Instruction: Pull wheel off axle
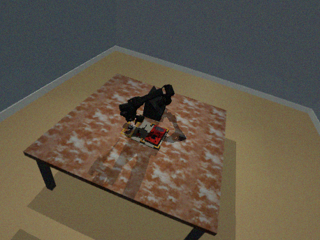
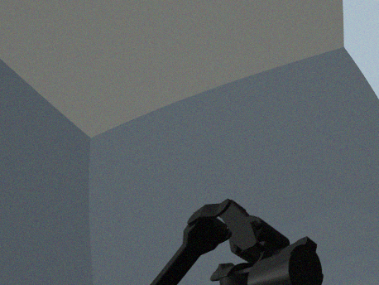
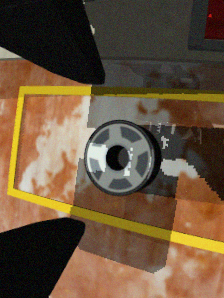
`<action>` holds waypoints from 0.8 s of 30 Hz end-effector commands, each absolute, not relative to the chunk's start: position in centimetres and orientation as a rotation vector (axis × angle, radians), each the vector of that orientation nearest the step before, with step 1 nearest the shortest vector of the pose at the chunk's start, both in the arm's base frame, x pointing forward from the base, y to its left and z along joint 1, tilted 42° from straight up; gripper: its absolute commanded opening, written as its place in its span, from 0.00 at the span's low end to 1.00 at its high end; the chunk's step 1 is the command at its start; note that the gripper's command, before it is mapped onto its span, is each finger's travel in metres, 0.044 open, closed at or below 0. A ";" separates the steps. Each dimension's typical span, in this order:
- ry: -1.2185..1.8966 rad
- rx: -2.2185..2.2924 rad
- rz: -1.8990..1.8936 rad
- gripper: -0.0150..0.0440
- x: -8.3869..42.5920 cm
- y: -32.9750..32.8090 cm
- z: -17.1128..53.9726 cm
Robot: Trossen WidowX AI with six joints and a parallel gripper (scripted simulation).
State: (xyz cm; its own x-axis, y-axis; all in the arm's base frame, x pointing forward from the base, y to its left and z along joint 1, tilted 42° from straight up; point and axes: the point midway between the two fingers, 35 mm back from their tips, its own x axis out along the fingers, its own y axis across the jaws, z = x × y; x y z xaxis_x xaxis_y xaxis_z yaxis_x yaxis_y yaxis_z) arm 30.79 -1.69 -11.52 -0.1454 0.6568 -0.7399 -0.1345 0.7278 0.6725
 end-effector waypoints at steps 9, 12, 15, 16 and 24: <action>1.558 0.426 0.710 1.00 27.7 -4.6 -6.9; 1.561 0.426 0.713 1.00 24.8 -5.2 -4.9; 1.562 0.426 0.715 1.00 23.5 -5.4 -4.0; 1.562 0.426 0.715 1.00 23.5 -5.4 -4.0; 1.562 0.426 0.715 1.00 23.5 -5.4 -4.0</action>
